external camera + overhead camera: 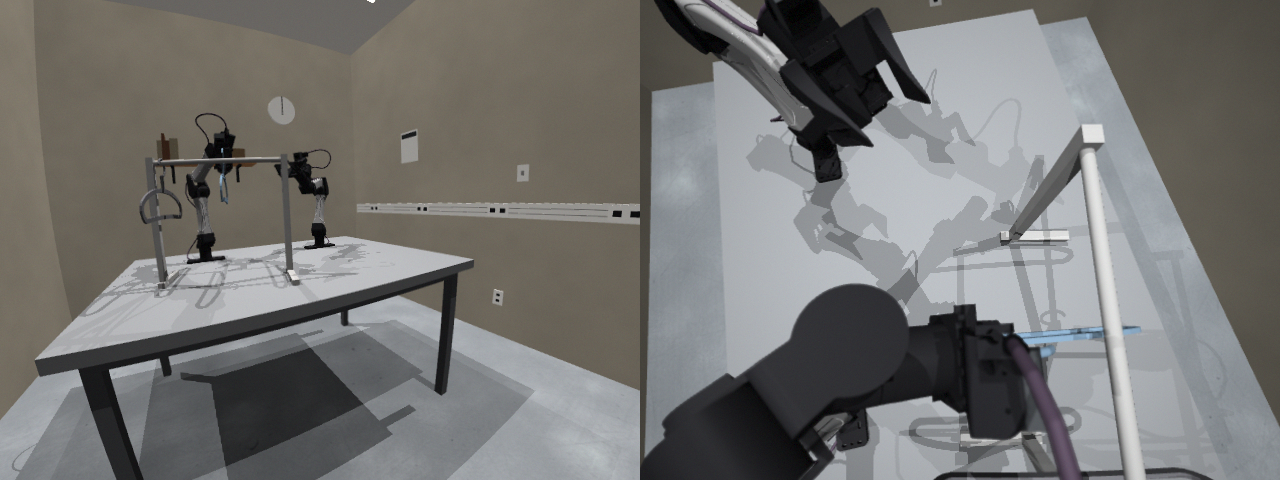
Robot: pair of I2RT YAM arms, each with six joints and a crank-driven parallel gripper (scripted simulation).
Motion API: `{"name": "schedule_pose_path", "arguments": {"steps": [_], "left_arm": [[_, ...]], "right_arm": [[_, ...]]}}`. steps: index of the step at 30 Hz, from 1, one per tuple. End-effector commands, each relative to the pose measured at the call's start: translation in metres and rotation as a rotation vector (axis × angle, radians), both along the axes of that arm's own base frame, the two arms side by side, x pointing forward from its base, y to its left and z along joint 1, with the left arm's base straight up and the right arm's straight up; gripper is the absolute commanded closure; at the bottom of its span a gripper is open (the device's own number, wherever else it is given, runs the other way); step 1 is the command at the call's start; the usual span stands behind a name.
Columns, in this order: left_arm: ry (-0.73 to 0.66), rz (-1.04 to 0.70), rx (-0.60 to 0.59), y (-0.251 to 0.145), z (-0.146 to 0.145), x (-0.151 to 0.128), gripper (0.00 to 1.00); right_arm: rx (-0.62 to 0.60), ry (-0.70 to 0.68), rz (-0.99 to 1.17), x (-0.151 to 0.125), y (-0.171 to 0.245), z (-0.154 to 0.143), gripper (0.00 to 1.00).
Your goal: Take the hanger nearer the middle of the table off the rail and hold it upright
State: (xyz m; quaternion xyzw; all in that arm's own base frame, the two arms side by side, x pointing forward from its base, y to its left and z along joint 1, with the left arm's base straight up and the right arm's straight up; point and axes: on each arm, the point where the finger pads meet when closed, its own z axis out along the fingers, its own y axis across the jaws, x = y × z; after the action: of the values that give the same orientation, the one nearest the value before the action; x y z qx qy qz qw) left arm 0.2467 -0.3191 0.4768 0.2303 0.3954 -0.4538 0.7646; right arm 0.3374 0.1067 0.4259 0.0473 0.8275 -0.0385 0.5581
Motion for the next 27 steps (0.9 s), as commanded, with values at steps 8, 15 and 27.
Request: {"name": "schedule_pose_path", "arguments": {"steps": [8, 15, 27], "left_arm": [[-0.033, -0.011, -0.038, 0.002, 0.02, -0.006, 0.0], [-0.033, -0.011, -0.038, 0.002, 0.02, -0.006, 0.0], [0.018, -0.055, 0.057, -0.001, 0.002, -0.01, 0.0]], "right_arm": [[0.016, -0.037, -0.062, -0.041, -0.007, 0.015, 1.0], [0.02, -0.041, -0.062, -0.053, -0.007, 0.018, 1.0], [0.02, -0.043, -0.061, -0.051, -0.005, 0.017, 1.0]]}}
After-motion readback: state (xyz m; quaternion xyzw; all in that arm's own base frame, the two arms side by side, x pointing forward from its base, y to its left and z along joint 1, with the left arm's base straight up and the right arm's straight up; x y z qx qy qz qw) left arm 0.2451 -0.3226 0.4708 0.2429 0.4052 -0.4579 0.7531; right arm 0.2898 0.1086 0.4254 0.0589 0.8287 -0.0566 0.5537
